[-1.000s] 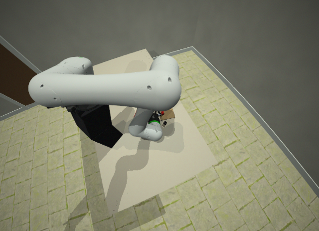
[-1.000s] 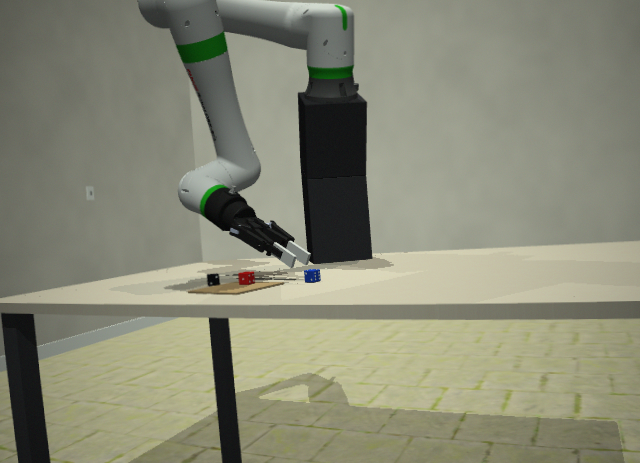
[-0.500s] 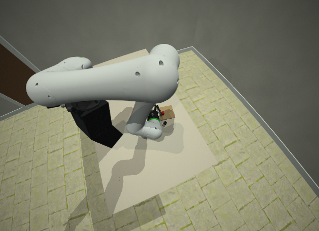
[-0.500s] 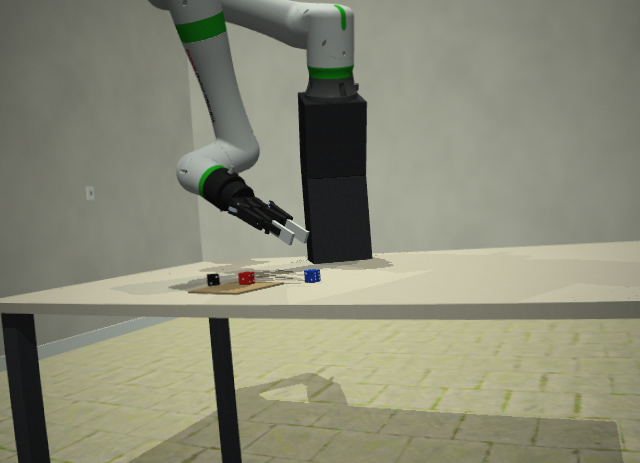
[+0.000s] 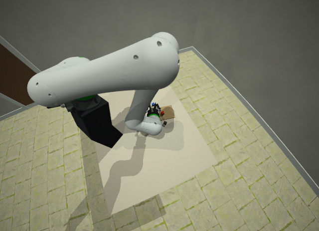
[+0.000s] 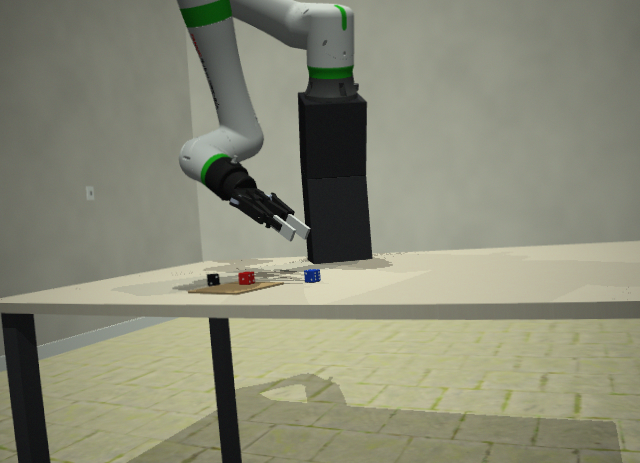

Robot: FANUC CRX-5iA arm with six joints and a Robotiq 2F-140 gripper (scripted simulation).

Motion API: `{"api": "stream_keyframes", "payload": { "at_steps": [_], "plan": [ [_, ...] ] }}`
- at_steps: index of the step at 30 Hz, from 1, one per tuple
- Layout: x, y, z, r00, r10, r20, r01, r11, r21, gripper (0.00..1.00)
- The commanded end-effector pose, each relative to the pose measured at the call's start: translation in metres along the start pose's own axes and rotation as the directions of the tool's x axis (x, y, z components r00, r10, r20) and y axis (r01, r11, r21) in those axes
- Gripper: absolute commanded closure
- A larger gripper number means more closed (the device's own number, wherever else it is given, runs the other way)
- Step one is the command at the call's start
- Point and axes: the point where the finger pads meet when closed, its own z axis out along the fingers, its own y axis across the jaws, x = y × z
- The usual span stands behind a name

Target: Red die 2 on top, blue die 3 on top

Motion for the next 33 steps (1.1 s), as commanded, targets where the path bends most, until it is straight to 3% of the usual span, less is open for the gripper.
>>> {"api": "stream_keyframes", "payload": {
  "at_steps": [1, 9, 11, 13, 21, 26, 29, 33],
  "plan": [
    [-0.011, 0.0, 0.006, 0.985, 0.001, -0.174, -0.001, 1.0, 0.002, 0.75],
    [-0.022, 0.0, 0.011, 0.935, 0.001, -0.355, 0.0, 1.0, 0.001, 0.75],
    [-0.022, 0.0, 0.011, 0.935, 0.001, -0.355, 0.0, 1.0, 0.001, 0.75],
    [-0.028, 0.0, 0.014, 0.897, 0.001, -0.442, 0.0, 1.0, 0.001, 0.75],
    [-0.039, 0.0, 0.02, 0.805, 0.0, -0.593, 0.001, 1.0, 0.0, 0.75],
    [-0.047, 0.0, 0.023, 0.736, 0.002, -0.677, 0.0, 1.0, 0.002, 0.75],
    [-0.048, 0.0, 0.023, 0.733, 0.002, -0.68, 0.0, 1.0, 0.002, 0.75],
    [-0.057, 0.0, 0.027, 0.635, 0.002, -0.772, -0.001, 1.0, 0.003, 0.75]
  ]
}}
